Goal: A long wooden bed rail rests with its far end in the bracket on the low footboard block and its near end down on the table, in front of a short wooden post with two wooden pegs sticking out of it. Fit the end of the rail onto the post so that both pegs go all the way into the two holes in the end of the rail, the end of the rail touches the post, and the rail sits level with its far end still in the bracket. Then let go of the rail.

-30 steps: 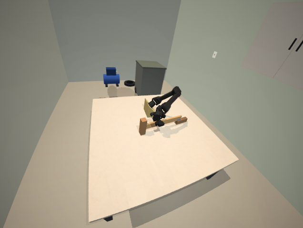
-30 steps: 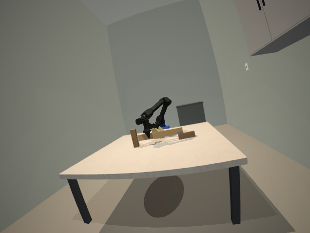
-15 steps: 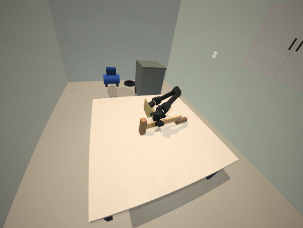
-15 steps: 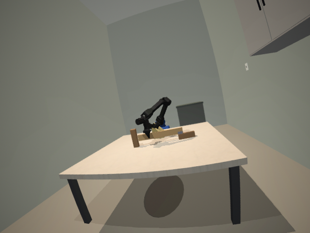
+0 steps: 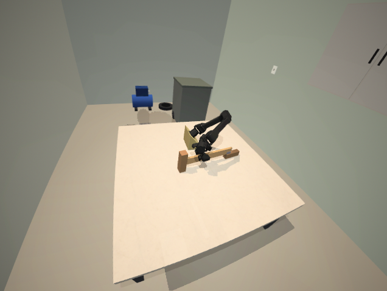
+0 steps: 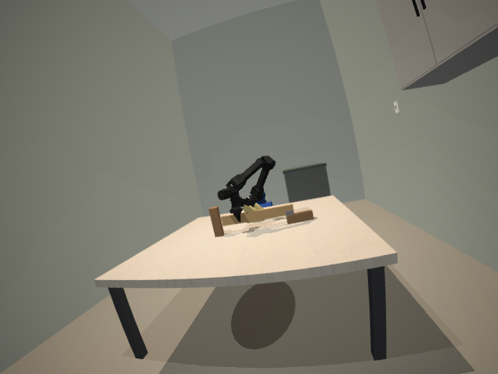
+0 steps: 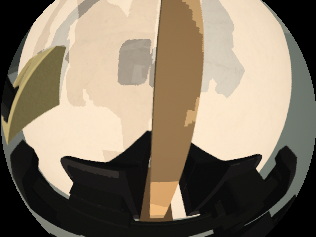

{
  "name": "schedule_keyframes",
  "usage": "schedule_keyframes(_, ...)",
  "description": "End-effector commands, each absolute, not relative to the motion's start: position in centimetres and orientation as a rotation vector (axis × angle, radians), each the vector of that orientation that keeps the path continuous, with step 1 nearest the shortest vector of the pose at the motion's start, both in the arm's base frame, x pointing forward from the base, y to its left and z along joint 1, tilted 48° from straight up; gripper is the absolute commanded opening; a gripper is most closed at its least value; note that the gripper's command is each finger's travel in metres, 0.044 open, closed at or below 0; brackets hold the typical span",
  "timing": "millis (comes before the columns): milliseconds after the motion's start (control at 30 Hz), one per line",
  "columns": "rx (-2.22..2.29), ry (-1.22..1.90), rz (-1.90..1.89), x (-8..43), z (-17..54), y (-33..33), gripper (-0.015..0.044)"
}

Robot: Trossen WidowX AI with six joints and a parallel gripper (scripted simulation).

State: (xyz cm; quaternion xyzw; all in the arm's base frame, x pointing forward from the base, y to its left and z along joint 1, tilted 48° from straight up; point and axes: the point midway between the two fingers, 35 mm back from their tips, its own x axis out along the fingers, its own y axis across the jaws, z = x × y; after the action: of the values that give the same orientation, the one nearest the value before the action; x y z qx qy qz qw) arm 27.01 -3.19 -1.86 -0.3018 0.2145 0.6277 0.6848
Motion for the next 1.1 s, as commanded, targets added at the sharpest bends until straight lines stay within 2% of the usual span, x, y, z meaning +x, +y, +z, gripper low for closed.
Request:
schedule_keyframes(0, -0.677, 0.482, 1.402, 27.02, -1.61, -3.17, 0.0000)
schedule_keyframes(1067, -0.677, 0.482, 1.402, 27.03, -1.91, -3.04, 0.0000)
